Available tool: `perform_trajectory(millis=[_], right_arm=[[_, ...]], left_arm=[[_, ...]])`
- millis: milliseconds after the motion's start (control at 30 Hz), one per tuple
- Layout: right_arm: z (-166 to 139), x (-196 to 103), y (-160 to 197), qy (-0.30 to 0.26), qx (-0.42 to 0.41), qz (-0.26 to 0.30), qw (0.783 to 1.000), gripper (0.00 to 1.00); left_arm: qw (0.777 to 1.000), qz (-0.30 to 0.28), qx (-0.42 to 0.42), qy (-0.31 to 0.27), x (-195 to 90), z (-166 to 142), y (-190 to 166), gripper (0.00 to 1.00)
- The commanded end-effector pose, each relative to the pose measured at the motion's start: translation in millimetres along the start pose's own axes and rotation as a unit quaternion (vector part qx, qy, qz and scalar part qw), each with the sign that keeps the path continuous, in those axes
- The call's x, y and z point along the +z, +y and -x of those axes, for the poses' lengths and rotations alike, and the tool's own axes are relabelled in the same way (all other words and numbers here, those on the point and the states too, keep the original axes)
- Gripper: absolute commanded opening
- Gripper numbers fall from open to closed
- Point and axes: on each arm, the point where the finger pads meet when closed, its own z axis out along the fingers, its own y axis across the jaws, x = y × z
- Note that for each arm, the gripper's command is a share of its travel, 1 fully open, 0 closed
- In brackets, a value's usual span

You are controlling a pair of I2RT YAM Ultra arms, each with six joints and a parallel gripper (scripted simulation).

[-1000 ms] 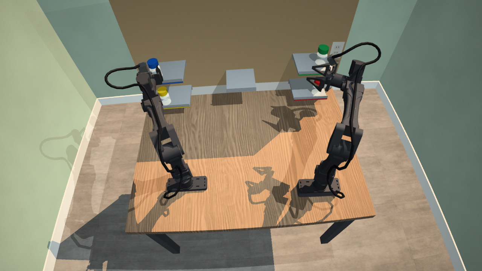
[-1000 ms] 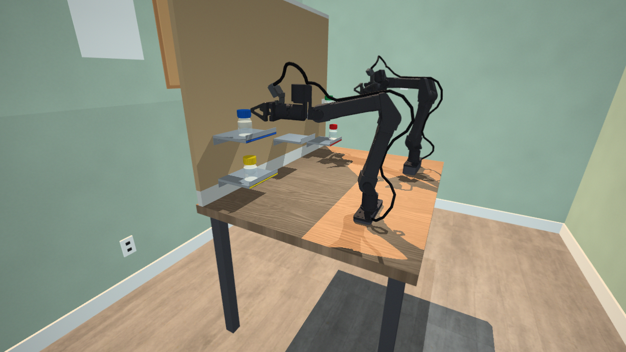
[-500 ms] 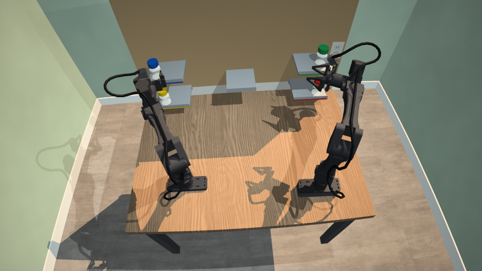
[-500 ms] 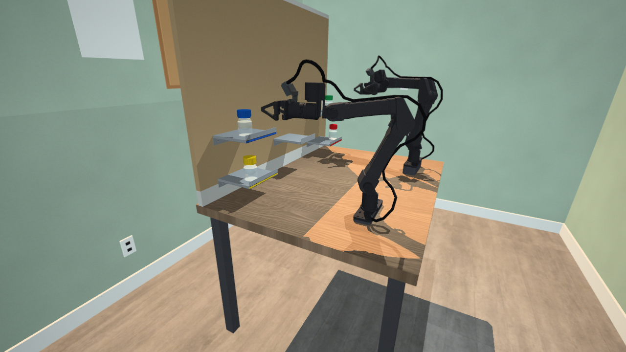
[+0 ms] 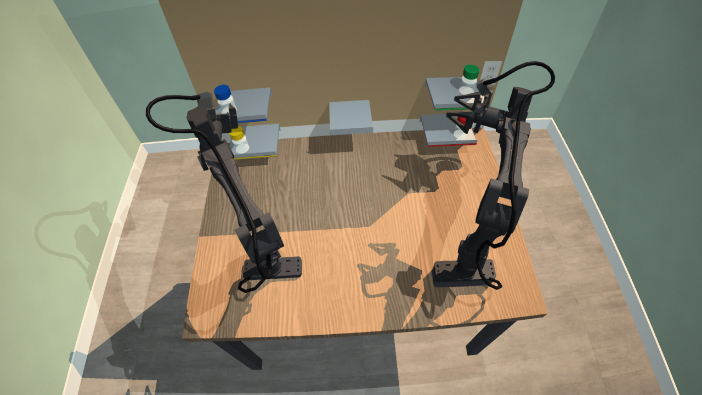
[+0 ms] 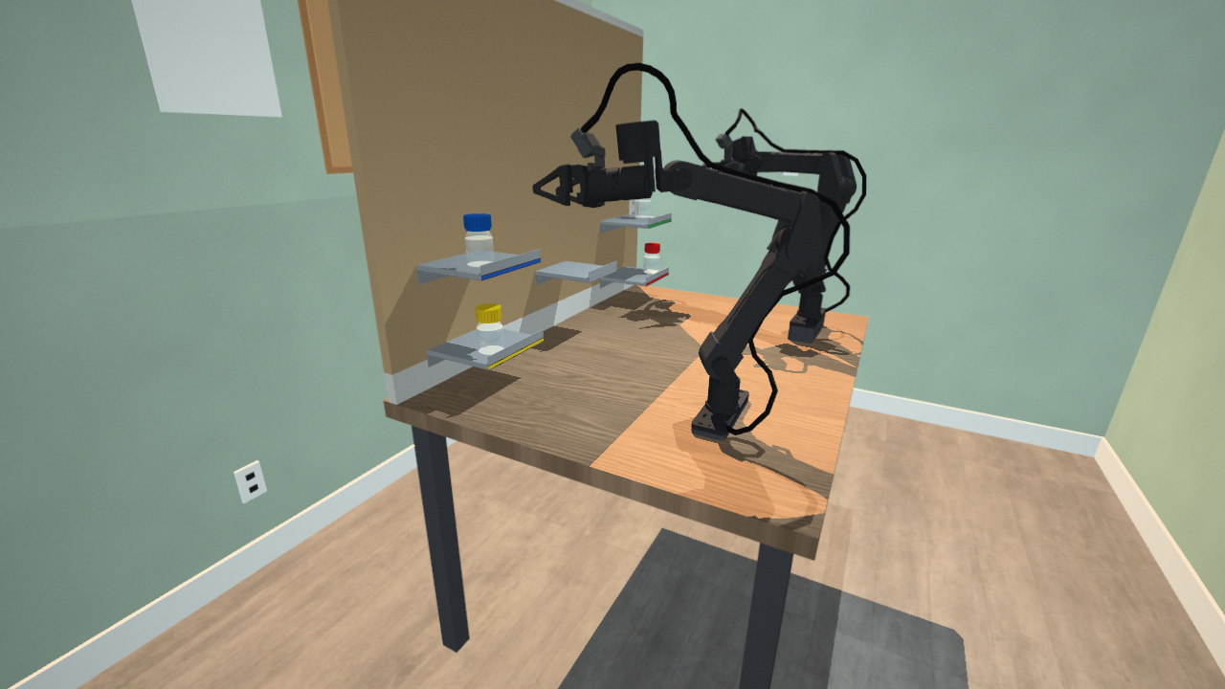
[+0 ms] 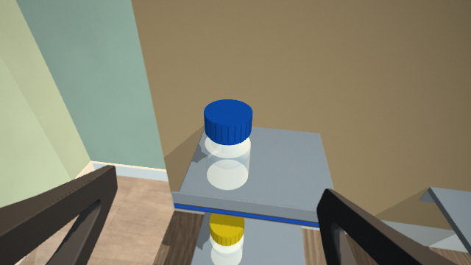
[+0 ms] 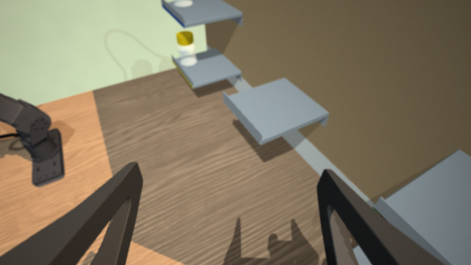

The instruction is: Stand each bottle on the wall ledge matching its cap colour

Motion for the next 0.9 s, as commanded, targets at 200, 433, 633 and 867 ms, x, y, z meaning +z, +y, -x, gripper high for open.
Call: perform_trajectory(millis=[200,433,633,867], right_arm=[[7.5,-1.2,2.6,-0.001,-0.007,0.005,1.000,0.89],[7.5,-1.2,2.6,-0.001,-0.007,0.005,1.000,0.89],[7.5,-1.2,2.6,-0.001,-0.007,0.005,1.000,0.89],[7.5,-1.2,2.6,-0.001,-0.007,0.005,1.000,0.89]], left_arm=[[1.000,0.000,0.016,0.022,-15.4,14.9,4.2,1.00],[1.000,0.002,0.016,0.023,-15.4,14.8,4.8,1.00],[1.000,0.001,0.017,0.024,-16.6,12.8,2.6,1.00],[1.000,0.001,0.017,0.024,-16.6,12.8,2.6,1.00]])
